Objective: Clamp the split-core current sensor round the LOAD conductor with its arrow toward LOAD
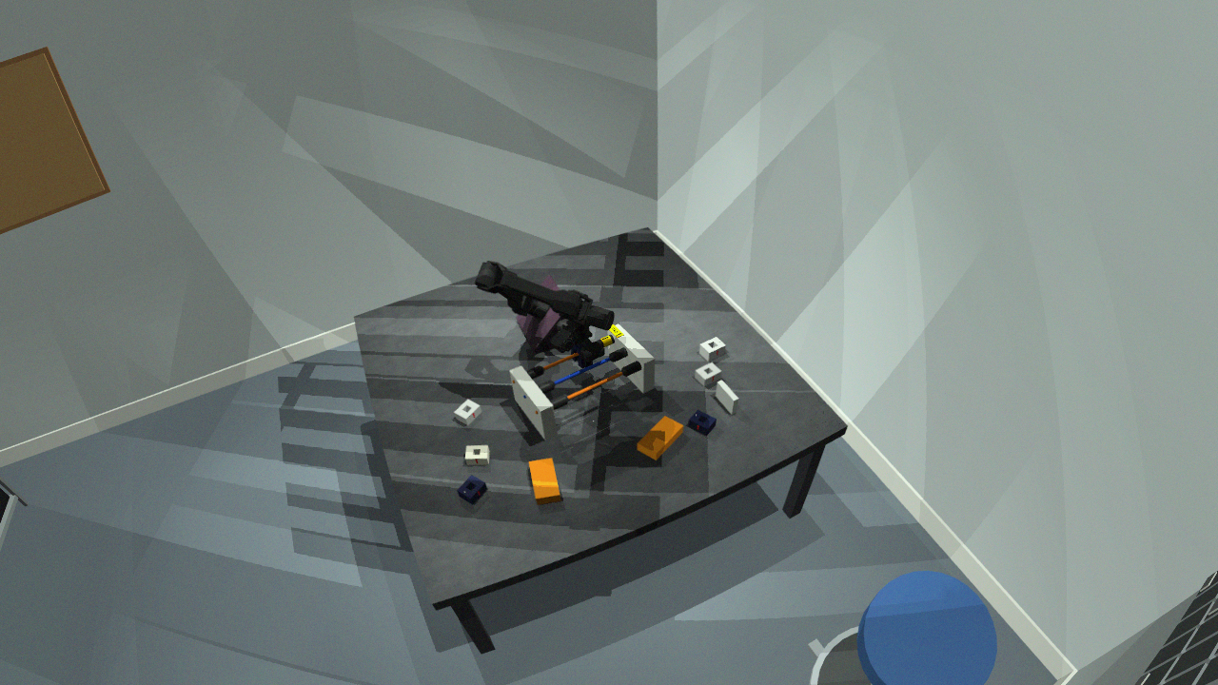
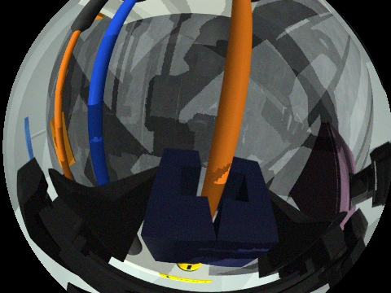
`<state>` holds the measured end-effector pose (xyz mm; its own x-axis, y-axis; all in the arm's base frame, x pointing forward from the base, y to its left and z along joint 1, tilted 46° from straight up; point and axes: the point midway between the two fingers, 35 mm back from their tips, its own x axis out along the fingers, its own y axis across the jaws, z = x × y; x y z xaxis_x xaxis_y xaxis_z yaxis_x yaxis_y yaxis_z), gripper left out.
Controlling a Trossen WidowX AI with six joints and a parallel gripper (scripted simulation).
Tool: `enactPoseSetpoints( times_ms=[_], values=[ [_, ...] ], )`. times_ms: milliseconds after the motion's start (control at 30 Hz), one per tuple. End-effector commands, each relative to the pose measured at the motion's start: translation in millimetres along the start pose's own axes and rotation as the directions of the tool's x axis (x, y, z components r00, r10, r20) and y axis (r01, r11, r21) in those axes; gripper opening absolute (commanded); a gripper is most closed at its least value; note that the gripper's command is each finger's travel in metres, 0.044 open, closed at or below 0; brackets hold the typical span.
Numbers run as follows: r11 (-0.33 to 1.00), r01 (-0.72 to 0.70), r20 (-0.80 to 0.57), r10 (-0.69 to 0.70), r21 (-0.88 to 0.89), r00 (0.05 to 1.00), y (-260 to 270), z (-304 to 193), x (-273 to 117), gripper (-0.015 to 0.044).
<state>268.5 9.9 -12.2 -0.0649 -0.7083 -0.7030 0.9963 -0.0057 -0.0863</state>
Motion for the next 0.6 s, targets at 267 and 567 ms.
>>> enactPoseSetpoints(
  times_ms=[267,567],
  values=[
    [1.000,0.001,0.002,-0.001,-0.008,1.000,-0.4,-1.1,-7.9,0.0000],
    [1.000,0.001,0.002,-0.001,-0.008,1.000,-0.4,-1.1,-7.9,0.0053]
  ],
)
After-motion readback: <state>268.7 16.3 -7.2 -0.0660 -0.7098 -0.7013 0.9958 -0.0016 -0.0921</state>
